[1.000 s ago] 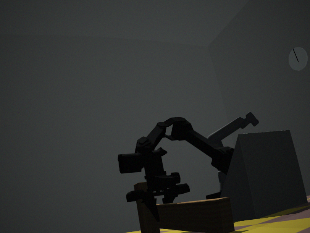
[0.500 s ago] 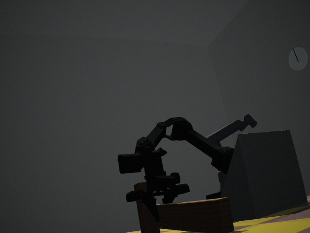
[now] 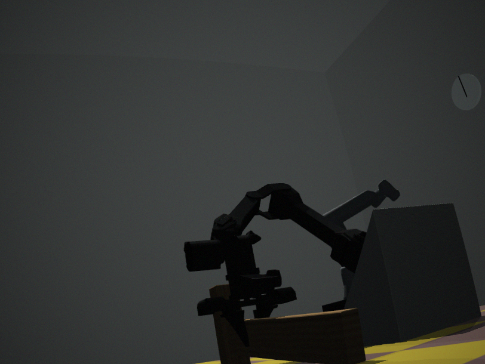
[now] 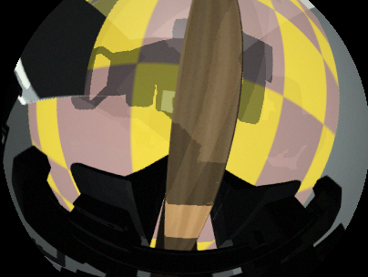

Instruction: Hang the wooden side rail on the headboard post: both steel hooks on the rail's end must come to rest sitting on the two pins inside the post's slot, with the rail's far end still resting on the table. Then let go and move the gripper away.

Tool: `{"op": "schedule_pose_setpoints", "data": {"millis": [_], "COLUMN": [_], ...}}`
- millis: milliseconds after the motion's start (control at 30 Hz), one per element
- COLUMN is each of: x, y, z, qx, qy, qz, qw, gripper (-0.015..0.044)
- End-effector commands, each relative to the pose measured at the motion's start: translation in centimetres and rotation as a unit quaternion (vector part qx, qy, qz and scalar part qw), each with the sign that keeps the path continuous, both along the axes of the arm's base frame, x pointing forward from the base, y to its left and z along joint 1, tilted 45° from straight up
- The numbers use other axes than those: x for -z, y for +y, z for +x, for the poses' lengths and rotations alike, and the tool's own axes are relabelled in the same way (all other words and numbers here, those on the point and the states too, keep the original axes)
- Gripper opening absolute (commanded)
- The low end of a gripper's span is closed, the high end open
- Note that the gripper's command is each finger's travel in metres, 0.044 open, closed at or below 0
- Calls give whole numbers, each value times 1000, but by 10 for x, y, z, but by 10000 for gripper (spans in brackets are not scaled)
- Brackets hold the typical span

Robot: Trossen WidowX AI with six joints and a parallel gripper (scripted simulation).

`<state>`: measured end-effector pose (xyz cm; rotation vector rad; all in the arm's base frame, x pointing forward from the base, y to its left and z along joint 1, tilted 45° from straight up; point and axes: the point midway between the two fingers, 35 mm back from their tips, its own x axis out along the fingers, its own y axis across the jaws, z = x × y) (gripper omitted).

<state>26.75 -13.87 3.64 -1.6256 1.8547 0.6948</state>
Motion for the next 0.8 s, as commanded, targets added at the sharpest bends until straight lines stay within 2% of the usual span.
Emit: {"op": "schedule_pose_setpoints", "data": {"millis": [0,767], "x": [-4,-1], "y": [0,-3], "z": [3,3], "qx": [-3,-3], "qy": [-5,-5], "qz": [-2,-2], "qw": [1000,1000], "gripper": [0,0]}}
